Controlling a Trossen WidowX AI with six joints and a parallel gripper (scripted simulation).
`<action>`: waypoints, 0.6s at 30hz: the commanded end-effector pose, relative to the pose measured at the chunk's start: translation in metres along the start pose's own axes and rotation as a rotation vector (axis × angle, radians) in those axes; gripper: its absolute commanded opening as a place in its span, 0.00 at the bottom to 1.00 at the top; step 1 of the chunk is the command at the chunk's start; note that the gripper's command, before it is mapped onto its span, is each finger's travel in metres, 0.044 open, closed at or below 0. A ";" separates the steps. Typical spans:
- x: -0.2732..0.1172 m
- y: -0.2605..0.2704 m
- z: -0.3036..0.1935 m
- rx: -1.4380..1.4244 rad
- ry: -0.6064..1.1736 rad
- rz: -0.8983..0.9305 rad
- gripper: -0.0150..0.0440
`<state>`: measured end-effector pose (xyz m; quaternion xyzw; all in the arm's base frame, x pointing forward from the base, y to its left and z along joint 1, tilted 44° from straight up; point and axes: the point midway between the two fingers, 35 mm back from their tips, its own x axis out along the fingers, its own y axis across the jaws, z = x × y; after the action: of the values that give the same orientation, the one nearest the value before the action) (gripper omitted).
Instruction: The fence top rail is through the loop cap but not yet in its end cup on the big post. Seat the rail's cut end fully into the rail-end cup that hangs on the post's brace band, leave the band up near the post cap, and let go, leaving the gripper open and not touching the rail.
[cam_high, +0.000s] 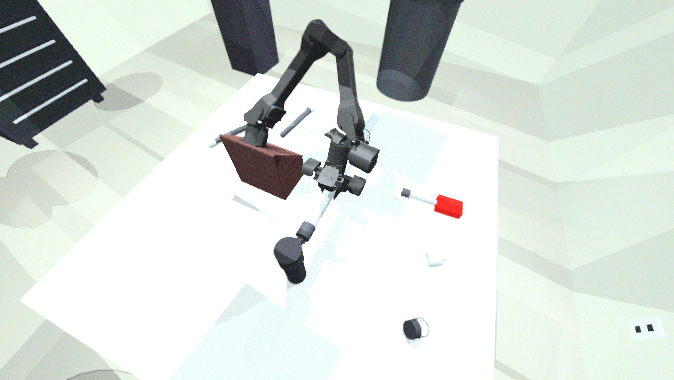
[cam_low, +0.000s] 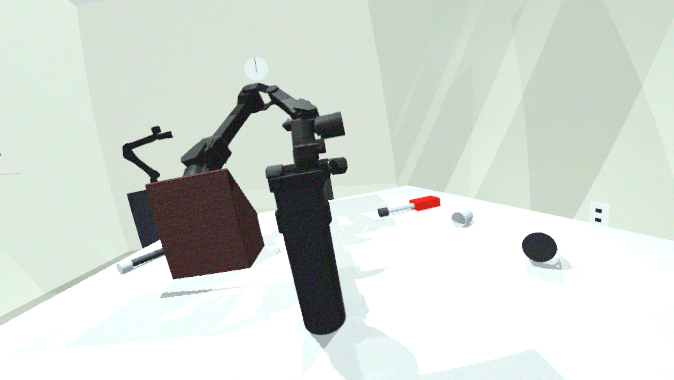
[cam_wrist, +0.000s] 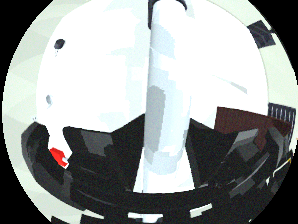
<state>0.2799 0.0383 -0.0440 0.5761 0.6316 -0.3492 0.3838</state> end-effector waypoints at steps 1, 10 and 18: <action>-0.002 0.000 0.004 0.000 -0.009 0.002 0.25; -0.002 0.000 0.006 0.000 -0.012 0.002 0.25; -0.003 0.000 0.007 0.000 -0.012 0.002 0.25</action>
<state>0.2791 0.0378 -0.0440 0.5760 0.6339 -0.3471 0.3820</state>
